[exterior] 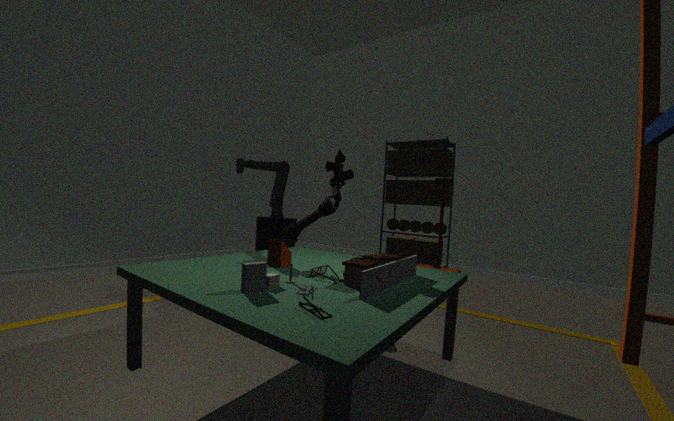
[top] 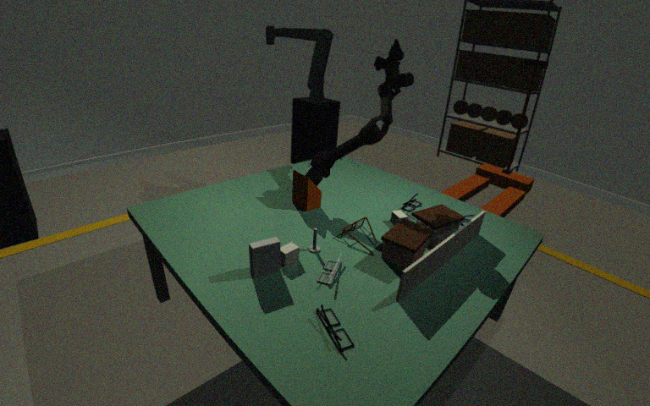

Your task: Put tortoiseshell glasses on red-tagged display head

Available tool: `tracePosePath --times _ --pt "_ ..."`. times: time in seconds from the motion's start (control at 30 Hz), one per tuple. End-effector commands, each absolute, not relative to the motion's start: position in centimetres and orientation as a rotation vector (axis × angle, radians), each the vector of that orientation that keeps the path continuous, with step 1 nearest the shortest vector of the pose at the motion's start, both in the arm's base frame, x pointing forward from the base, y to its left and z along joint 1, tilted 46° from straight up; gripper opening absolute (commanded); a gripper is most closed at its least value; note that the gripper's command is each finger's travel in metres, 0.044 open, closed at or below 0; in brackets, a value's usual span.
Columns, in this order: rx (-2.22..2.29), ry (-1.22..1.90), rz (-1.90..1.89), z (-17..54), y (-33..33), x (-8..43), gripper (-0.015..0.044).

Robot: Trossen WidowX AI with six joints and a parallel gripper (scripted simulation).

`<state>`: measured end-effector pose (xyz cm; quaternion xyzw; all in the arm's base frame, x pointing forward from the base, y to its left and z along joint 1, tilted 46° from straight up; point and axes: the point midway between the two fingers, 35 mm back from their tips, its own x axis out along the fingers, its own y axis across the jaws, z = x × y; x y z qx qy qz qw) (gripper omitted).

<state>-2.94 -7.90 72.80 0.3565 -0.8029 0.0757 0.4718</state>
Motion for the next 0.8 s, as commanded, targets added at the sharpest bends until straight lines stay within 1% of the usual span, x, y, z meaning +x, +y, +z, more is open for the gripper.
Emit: tracePosePath --times 0.0,0.03,0.23,0.37,0.53,0.77 --pt "0.873 -1.966 0.185 72.8 -7.9 -2.9 0.0426" --pt "0.873 -1.966 0.185 72.8 -7.9 -2.9 0.0440" --pt "0.873 -1.966 0.185 72.8 -7.9 -2.9 0.0440" --pt "0.849 -2.002 0.207 72.7 -7.5 -4.1 0.0335" --pt "0.749 -2.114 0.290 72.1 -5.7 -7.9 0.0204" --pt "0.566 -2.237 0.439 70.9 -1.6 -12.5 0.0200"
